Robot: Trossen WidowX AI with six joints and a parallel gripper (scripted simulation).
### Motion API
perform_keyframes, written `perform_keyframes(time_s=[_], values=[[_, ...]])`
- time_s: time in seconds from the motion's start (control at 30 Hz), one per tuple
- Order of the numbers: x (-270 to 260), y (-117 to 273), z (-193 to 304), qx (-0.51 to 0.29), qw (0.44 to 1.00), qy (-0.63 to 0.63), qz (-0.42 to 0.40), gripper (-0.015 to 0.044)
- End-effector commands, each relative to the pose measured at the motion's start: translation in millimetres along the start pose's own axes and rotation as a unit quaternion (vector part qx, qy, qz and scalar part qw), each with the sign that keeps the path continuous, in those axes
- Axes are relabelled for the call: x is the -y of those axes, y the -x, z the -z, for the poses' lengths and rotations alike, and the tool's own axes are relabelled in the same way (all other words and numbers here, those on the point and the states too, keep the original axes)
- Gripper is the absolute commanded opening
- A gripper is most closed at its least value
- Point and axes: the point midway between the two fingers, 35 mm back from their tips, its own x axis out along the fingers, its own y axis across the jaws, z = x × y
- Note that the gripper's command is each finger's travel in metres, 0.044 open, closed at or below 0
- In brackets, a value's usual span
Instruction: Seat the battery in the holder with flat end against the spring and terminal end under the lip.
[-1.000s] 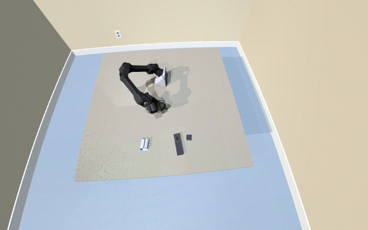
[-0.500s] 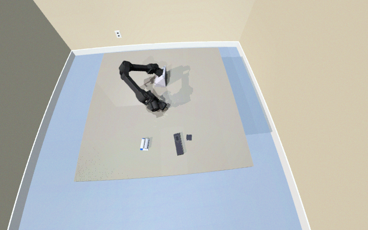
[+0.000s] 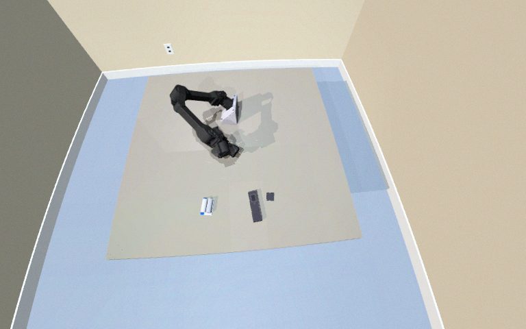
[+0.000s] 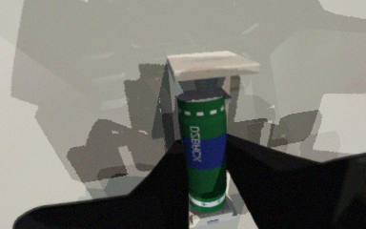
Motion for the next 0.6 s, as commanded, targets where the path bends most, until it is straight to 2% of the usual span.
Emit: perform_keyframes(time_s=[0.0, 0.57], values=[[-0.2, 0.5, -4.0, 0.022, 1.0, -0.008, -0.001, 0.0082], [2.0, -1.8, -2.7, 0.078, 0.997, -0.018, -0.003, 0.0082]])
